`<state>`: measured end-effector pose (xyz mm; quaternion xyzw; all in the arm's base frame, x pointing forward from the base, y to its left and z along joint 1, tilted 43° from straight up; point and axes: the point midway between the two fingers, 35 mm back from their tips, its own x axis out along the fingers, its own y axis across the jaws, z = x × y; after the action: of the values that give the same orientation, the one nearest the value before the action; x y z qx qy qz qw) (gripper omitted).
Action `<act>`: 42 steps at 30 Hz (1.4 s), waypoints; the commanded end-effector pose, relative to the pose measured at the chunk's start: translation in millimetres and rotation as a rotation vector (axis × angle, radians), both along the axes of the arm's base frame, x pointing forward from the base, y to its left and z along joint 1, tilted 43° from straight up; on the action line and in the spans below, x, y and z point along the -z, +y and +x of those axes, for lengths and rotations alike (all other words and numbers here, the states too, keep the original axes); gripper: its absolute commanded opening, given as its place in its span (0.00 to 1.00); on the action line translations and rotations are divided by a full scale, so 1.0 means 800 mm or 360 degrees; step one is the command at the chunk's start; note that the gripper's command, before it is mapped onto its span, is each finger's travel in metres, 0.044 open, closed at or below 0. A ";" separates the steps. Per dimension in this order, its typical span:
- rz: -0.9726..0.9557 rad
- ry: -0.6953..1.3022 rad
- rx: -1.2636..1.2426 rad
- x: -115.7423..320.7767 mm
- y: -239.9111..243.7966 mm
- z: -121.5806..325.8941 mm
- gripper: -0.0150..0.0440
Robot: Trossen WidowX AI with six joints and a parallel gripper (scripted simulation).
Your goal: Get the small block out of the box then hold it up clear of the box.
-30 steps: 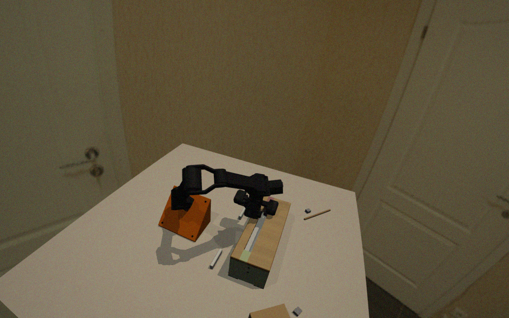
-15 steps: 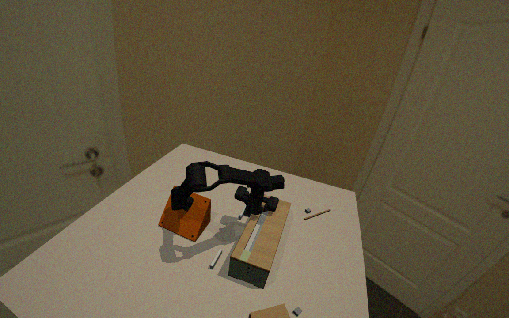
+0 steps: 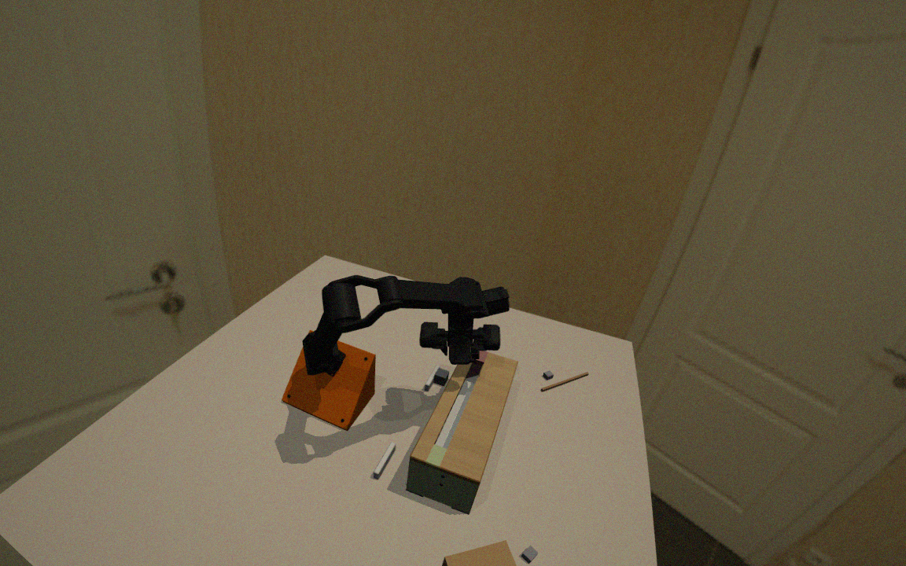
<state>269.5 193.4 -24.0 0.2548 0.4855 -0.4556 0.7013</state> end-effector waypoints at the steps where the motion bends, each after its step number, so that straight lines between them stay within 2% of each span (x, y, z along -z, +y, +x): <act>1: -0.0133 0.0208 -0.0601 0.005 0.007 -0.009 0.74; 14: -0.0688 0.1112 -0.2595 0.016 0.020 -0.029 0.74; 30: -0.1192 0.2074 -0.3975 0.022 0.031 -0.045 0.74; 42: -0.1527 0.3075 -0.4813 0.025 0.039 -0.057 0.74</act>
<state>236.5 217.6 -39.3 -0.7482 0.4818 0.3049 0.3394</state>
